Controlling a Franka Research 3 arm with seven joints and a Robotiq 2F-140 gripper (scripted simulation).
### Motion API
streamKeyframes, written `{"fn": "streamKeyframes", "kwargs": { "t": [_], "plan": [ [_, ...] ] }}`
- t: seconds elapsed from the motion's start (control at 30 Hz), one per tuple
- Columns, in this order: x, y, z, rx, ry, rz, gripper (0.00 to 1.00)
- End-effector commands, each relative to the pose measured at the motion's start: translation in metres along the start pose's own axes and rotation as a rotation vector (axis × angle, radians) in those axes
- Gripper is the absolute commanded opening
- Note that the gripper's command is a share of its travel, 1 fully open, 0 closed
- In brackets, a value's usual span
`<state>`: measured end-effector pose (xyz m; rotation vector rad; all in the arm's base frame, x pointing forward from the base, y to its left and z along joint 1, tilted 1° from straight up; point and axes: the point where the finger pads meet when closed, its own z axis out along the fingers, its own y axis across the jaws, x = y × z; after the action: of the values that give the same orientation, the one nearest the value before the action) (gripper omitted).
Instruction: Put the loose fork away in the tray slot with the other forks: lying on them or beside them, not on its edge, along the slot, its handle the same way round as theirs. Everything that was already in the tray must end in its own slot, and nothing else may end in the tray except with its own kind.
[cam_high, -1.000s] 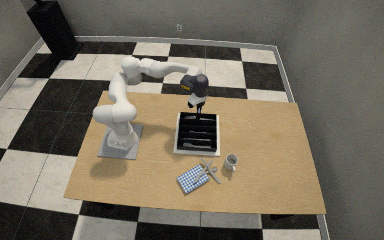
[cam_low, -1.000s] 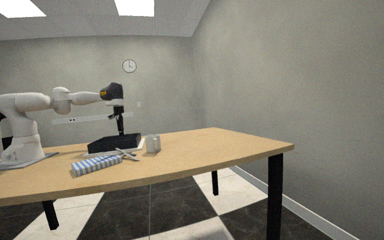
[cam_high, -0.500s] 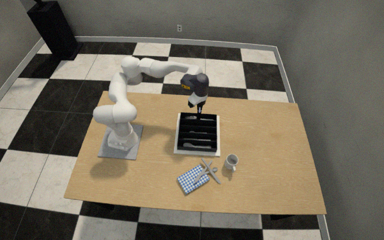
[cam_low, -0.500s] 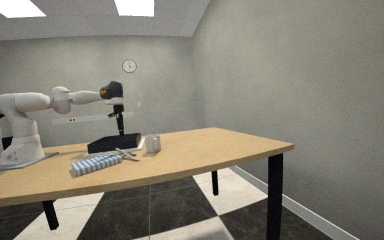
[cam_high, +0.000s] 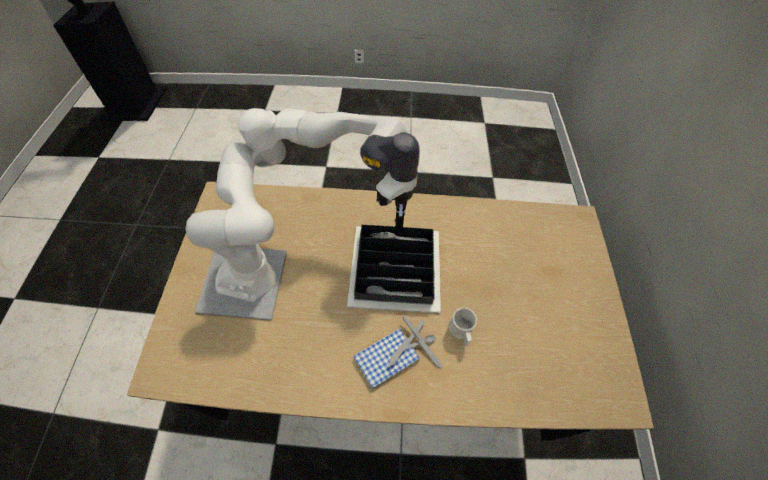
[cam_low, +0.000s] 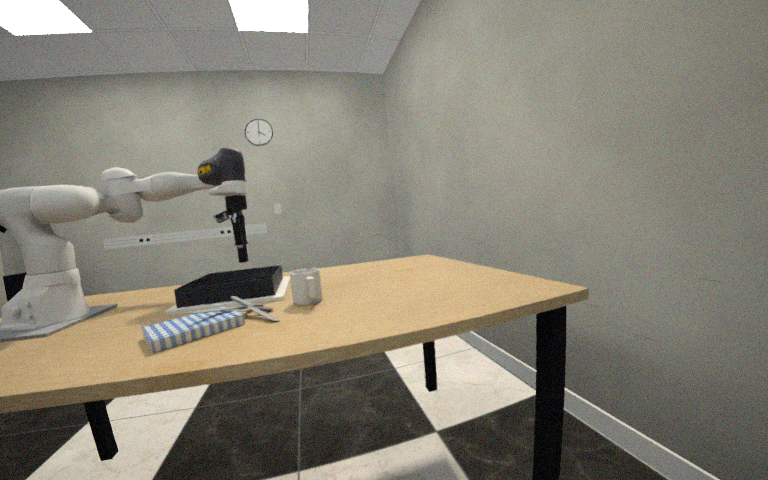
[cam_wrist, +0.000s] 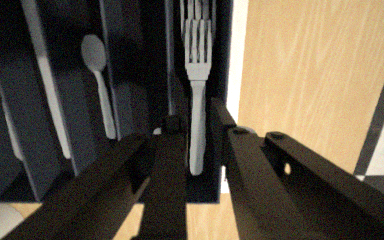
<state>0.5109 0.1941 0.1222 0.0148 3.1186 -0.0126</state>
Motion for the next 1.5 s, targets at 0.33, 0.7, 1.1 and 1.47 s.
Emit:
{"fn": "streamKeyframes", "kwargs": {
  "t": [0.33, 0.7, 1.1, 1.47],
  "plan": [
    [0.004, 0.0, -0.044, 0.001, 0.015, 0.005, 0.22],
    [0.004, 0.0, -0.048, 0.001, 0.015, 0.005, 1.0],
    [0.004, 0.0, -0.048, 0.001, 0.015, 0.005, 1.0],
    [0.004, 0.0, -0.048, 0.001, 0.015, 0.005, 1.0]
  ]
}}
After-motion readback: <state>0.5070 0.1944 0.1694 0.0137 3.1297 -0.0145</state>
